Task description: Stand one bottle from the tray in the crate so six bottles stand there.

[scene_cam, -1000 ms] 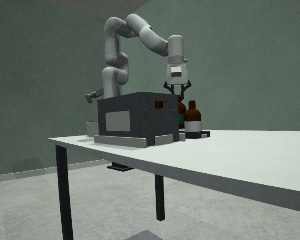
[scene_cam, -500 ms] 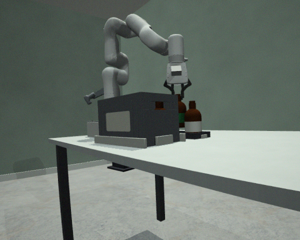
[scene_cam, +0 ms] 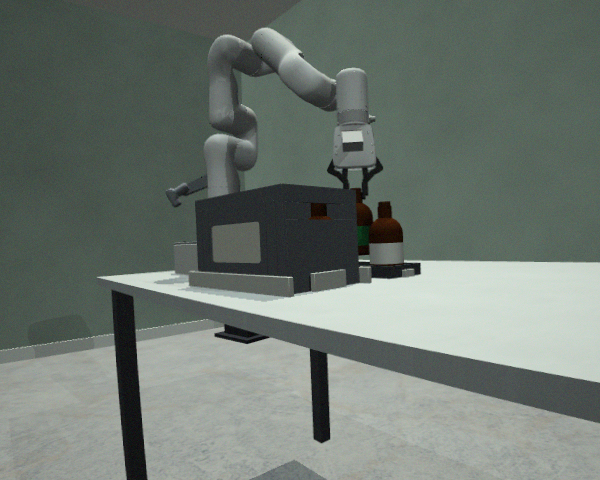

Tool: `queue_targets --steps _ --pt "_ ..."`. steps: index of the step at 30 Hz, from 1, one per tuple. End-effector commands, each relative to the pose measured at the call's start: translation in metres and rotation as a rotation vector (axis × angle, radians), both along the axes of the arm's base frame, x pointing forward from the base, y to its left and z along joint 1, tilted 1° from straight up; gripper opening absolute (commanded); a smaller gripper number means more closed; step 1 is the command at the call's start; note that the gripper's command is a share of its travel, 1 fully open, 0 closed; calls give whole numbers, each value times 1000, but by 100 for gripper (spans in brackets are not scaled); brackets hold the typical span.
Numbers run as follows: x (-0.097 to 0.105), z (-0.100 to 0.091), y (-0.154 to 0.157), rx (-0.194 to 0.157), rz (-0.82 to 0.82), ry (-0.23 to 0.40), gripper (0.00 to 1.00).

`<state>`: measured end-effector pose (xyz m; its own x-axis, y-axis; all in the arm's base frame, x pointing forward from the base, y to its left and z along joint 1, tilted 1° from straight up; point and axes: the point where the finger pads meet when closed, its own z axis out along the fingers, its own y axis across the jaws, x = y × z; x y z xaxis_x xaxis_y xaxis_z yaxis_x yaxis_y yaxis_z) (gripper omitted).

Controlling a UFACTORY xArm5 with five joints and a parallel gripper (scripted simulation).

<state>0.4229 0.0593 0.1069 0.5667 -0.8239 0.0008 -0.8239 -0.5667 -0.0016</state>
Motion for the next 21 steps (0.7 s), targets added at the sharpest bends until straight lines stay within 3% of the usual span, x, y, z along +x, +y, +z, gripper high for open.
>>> queue_targets --steps 1,21 --pt "1 1 0 1 0 -4 0" --pt "1 11 0 1 0 -4 0"
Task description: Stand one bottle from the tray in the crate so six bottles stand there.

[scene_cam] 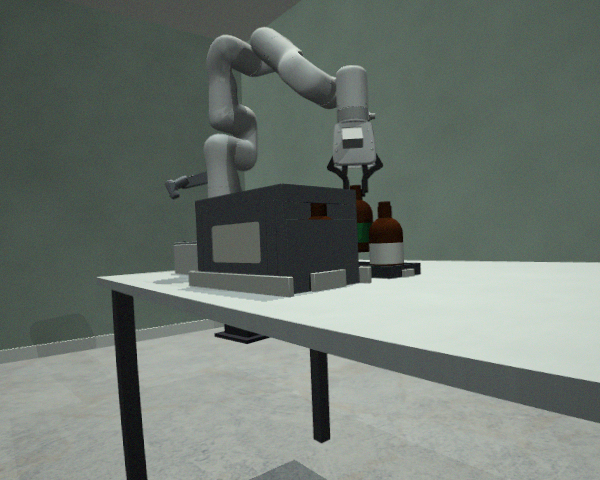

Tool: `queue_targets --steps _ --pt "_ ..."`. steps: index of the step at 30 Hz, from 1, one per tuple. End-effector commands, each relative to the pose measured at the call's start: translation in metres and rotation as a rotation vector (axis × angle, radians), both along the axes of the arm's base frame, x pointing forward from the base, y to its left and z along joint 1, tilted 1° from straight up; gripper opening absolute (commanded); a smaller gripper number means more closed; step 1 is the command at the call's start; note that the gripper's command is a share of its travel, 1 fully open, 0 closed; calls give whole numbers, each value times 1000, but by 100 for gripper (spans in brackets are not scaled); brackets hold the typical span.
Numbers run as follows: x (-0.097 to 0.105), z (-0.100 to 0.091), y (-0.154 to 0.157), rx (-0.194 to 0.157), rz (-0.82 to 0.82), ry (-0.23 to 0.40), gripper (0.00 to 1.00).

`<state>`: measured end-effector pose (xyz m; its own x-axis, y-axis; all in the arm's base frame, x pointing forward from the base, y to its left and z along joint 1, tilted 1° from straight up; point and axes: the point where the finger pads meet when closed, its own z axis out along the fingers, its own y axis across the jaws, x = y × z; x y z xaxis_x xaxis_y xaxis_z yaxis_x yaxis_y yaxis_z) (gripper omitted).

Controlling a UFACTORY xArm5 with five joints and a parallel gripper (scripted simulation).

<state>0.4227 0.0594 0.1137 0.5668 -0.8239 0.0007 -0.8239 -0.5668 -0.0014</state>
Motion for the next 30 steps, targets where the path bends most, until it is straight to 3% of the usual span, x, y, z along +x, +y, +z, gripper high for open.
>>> queue_targets --steps 1,30 --pt "1 5 0 1 0 -4 0" --pt "1 32 -1 1 0 -4 0"
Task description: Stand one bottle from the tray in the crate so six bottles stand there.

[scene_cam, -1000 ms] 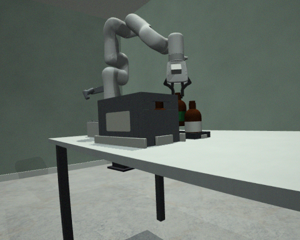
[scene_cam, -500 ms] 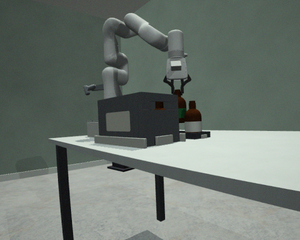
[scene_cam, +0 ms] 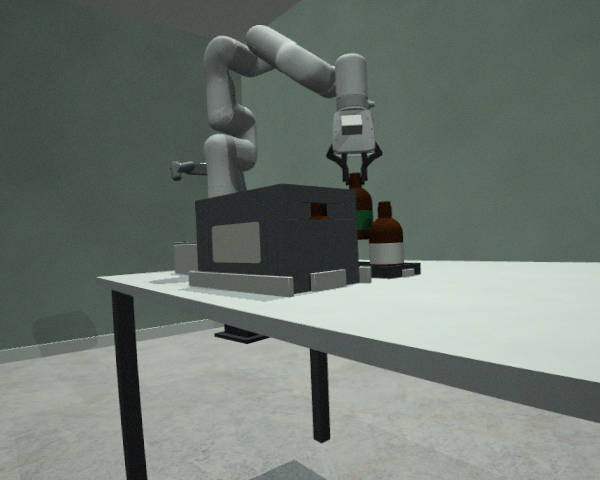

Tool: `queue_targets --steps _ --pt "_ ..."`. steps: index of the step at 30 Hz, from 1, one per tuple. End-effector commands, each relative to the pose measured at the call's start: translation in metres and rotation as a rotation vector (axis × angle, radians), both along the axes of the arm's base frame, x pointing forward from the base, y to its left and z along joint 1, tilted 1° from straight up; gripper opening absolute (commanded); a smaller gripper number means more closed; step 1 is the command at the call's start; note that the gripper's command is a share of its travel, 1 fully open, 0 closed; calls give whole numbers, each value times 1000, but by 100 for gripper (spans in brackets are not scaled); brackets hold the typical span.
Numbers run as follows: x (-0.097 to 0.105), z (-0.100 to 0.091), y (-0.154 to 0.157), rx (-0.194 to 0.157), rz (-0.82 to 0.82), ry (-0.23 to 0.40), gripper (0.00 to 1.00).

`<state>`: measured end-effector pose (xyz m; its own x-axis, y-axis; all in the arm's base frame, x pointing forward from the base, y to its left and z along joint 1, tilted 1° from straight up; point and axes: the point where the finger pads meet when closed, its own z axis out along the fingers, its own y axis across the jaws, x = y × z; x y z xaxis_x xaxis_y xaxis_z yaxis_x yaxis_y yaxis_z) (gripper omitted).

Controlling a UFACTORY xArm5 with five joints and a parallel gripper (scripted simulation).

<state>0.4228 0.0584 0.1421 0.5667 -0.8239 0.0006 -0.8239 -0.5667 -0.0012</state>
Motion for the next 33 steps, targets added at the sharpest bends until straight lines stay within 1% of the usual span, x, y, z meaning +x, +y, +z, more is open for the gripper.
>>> queue_targets --steps 1,33 --pt "1 4 0 1 0 -4 0" --pt "1 7 0 1 0 -4 0"
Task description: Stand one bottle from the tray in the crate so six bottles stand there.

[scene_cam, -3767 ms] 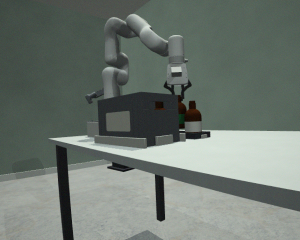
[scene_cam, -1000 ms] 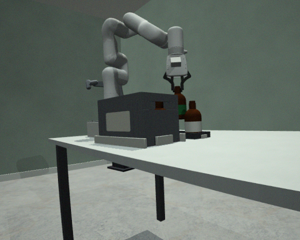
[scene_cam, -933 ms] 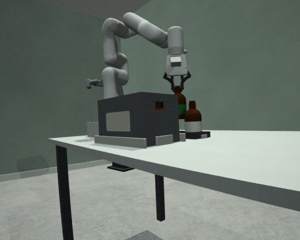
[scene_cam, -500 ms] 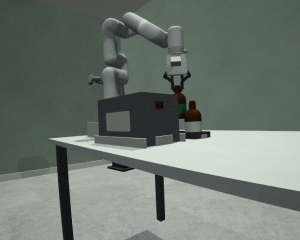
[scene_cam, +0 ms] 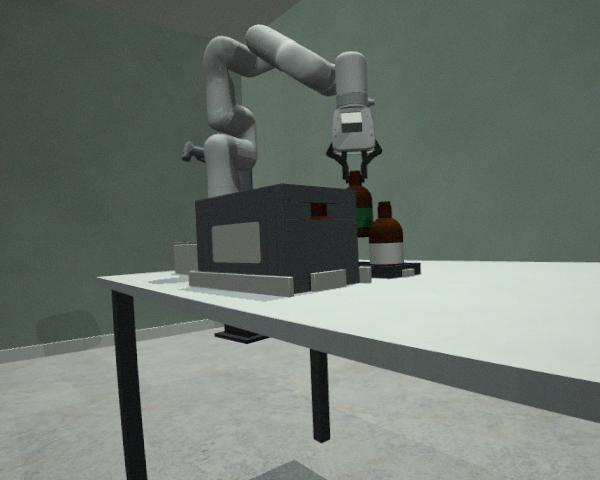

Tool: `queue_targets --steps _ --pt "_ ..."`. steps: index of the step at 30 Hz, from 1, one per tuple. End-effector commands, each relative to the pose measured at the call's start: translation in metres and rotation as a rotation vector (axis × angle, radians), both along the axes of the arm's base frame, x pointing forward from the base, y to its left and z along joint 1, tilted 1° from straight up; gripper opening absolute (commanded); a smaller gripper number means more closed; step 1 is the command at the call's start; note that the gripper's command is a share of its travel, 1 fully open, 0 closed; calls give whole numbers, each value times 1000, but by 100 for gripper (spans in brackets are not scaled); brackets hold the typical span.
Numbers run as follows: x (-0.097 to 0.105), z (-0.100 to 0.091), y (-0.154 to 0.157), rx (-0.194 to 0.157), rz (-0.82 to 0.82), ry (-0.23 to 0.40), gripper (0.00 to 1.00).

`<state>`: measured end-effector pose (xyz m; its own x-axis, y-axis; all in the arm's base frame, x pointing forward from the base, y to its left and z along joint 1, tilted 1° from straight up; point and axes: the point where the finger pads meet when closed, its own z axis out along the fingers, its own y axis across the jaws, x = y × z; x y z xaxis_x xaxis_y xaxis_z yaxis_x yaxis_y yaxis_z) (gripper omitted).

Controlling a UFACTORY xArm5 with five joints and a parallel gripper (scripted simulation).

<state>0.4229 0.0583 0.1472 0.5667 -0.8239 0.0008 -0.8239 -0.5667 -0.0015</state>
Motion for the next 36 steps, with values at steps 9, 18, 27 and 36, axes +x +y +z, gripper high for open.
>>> queue_targets --steps 9,18,27,36 --pt "1 5 0 1 0 -4 0" --pt "1 11 0 1 0 -4 0" --pt "1 22 0 1 0 -4 0" --pt "1 30 -1 1 0 -4 0"
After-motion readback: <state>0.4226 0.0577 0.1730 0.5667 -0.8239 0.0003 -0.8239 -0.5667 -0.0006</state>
